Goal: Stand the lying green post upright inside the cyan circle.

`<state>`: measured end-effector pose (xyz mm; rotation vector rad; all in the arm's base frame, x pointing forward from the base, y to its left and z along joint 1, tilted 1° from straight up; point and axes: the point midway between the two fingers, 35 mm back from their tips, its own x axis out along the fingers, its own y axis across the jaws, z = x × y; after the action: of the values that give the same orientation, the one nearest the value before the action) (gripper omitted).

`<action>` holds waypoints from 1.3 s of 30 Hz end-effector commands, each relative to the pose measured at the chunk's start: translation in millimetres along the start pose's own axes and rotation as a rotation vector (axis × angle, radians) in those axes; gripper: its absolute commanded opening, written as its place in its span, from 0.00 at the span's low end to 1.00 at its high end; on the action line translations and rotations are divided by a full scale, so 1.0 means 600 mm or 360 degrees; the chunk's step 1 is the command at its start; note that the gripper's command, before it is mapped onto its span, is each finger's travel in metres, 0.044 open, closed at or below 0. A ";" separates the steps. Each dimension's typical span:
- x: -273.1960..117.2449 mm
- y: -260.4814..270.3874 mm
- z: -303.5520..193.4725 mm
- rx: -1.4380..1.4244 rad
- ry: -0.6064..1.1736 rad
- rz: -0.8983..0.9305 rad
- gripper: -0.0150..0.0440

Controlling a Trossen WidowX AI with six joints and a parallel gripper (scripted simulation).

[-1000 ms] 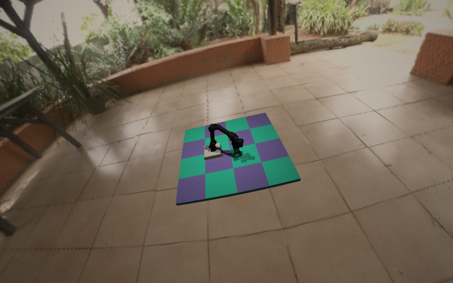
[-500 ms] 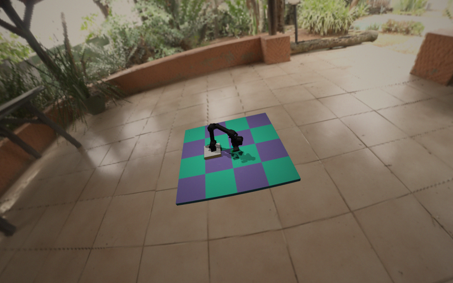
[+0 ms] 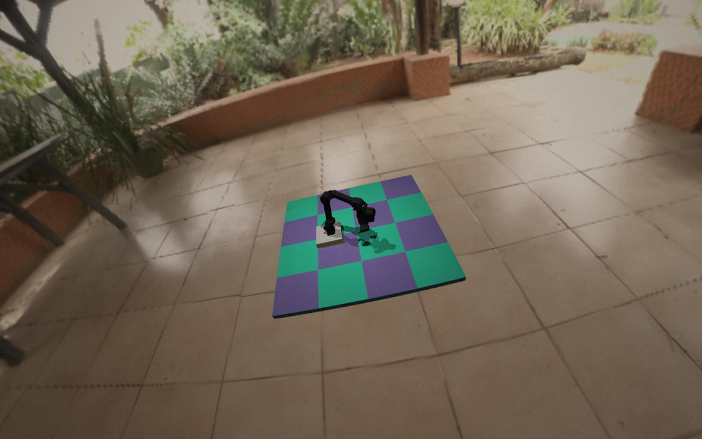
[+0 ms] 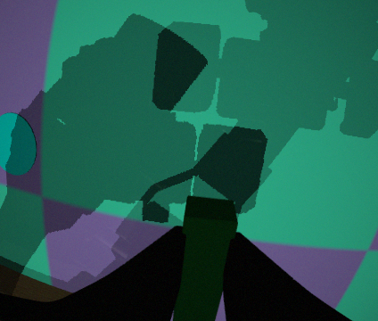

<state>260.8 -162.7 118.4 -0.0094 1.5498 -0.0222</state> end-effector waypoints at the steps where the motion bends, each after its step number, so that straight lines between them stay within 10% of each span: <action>1: -0.008 0.007 0.001 -0.0018 -0.0003 -0.0009 0.29; 39: -0.030 0.203 0.010 -0.0737 -0.0007 0.0011 0.29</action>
<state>269.6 -48.9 132.3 -0.3355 1.5266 0.3148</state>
